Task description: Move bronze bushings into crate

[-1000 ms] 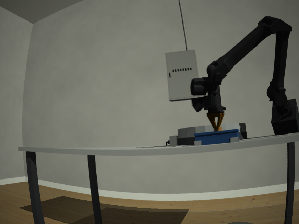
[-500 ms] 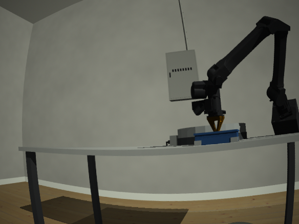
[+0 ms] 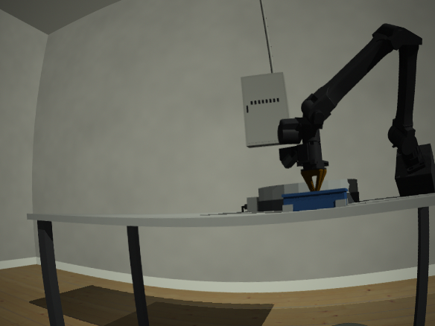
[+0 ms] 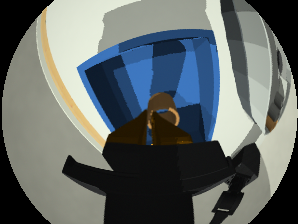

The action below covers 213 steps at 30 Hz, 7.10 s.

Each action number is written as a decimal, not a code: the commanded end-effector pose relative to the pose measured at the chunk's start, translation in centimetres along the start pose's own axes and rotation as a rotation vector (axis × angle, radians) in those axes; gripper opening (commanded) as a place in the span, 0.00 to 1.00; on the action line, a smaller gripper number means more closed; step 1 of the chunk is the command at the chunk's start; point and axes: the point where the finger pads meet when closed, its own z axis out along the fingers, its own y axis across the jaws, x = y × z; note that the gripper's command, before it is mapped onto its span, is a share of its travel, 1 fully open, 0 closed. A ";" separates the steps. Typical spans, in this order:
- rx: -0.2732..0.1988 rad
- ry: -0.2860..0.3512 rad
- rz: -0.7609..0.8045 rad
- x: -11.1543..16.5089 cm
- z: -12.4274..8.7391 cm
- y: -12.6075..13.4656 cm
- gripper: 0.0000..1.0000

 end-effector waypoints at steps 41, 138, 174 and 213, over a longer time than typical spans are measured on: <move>0.003 0.012 0.000 0.2 0.9 0.2 0.00; 0.003 0.013 0.001 0.3 1.6 0.1 0.00; 0.004 0.014 0.000 0.3 1.6 0.1 0.16; 0.002 0.000 -0.005 -0.2 -8.0 0.0 0.16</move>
